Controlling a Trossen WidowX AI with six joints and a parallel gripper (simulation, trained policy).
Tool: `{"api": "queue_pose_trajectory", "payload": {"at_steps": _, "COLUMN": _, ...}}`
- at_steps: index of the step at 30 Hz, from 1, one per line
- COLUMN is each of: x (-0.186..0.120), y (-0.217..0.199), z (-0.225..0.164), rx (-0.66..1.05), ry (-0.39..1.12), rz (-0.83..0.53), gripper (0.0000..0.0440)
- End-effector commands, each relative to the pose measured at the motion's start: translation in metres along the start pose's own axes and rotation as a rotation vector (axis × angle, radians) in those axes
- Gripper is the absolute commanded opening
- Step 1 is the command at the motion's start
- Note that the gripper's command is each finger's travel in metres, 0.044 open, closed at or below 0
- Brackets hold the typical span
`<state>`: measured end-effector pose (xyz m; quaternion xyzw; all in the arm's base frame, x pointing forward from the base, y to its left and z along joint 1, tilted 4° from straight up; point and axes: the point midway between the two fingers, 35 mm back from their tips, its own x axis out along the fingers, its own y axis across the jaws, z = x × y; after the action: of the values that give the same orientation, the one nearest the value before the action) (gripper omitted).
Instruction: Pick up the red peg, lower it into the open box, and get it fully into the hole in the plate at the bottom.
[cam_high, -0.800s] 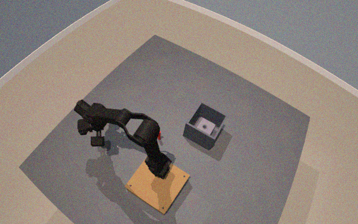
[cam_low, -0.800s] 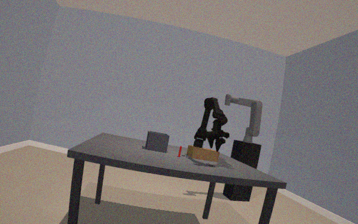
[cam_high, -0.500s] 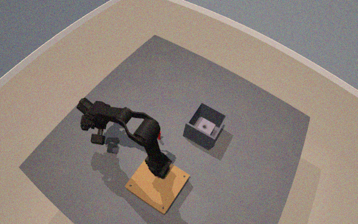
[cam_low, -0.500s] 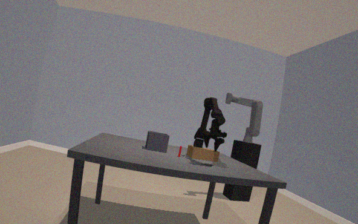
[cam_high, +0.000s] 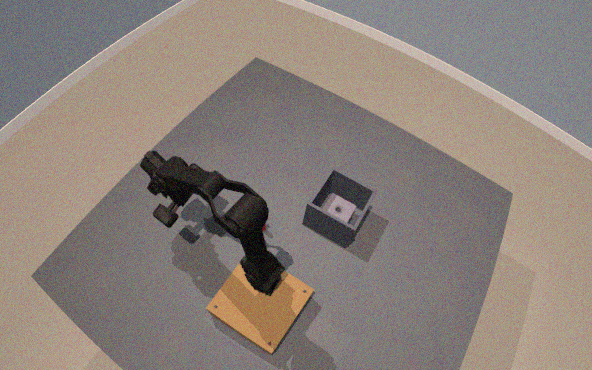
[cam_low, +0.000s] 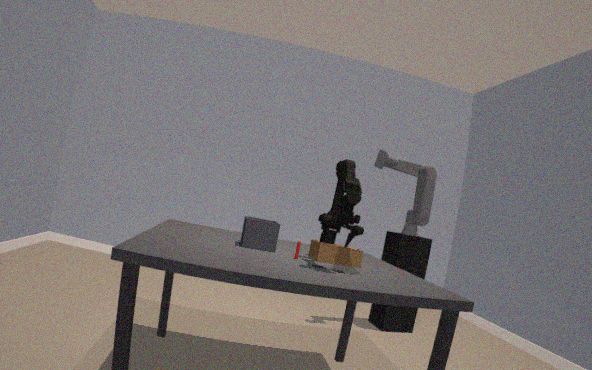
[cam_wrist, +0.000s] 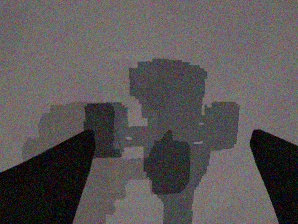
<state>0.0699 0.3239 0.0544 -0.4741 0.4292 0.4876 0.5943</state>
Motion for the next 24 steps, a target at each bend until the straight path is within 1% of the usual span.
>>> {"api": "queue_pose_trajectory", "payload": {"at_steps": 1, "x": -0.003, "y": -0.016, "z": -0.004, "rx": 0.15, "ry": 0.019, "rz": -0.031, "gripper": 0.0437}}
{"api": "queue_pose_trajectory", "payload": {"at_steps": 12, "x": -0.008, "y": -0.05, "z": -0.023, "rx": 0.524, "ry": 0.071, "rz": -0.097, "gripper": 0.0427}}
{"api": "queue_pose_trajectory", "payload": {"at_steps": 19, "x": -0.011, "y": -0.07, "z": -0.037, "rx": 0.763, "ry": 0.095, "rz": -0.137, "gripper": 0.044}}
{"api": "queue_pose_trajectory", "payload": {"at_steps": 24, "x": -0.014, "y": -0.082, "z": -0.049, "rx": 0.934, "ry": 0.11, "rz": -0.164, "gripper": 0.044}}
